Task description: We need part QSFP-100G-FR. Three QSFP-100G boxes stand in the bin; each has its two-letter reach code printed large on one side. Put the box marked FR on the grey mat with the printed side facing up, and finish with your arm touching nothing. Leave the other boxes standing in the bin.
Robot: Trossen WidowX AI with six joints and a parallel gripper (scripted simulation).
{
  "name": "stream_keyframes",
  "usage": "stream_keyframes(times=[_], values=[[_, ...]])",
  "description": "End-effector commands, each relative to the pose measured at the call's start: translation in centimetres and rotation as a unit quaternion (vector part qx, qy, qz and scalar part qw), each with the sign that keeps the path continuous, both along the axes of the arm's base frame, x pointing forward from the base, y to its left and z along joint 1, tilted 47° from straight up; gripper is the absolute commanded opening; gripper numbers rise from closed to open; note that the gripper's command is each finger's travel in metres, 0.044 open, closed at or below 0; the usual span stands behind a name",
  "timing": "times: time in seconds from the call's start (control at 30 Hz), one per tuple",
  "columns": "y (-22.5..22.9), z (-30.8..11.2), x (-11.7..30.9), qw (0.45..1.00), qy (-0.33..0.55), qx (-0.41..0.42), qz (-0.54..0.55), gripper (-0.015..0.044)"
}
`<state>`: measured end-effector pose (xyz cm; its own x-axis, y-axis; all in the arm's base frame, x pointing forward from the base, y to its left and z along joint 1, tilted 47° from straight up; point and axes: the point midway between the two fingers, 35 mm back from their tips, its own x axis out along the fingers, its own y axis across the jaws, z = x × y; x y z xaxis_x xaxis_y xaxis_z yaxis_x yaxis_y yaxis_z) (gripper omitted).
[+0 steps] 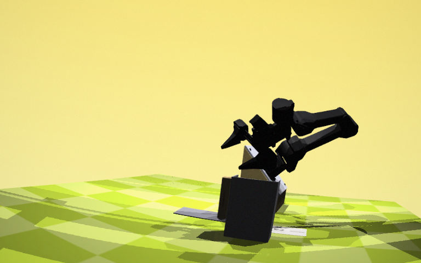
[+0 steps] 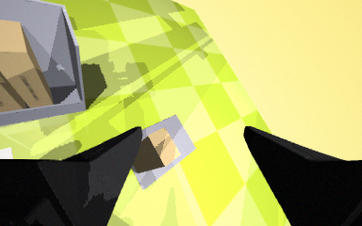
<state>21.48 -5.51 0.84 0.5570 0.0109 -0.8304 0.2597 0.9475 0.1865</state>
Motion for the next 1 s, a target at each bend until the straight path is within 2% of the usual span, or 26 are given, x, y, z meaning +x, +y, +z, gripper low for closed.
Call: stream_keyframes(times=[0.0,0.23,0.5,0.97], values=[[0.14,0.16,0.1,0.999,0.01,0.004,-0.047,0.044],[0.38,0.43,0.21,0.993,0.019,0.009,-0.119,0.044],[0.42,0.46,0.25,0.991,0.022,0.012,-0.133,0.044],[0.73,0.37,0.67,0.953,0.081,0.049,-0.287,0.044]])
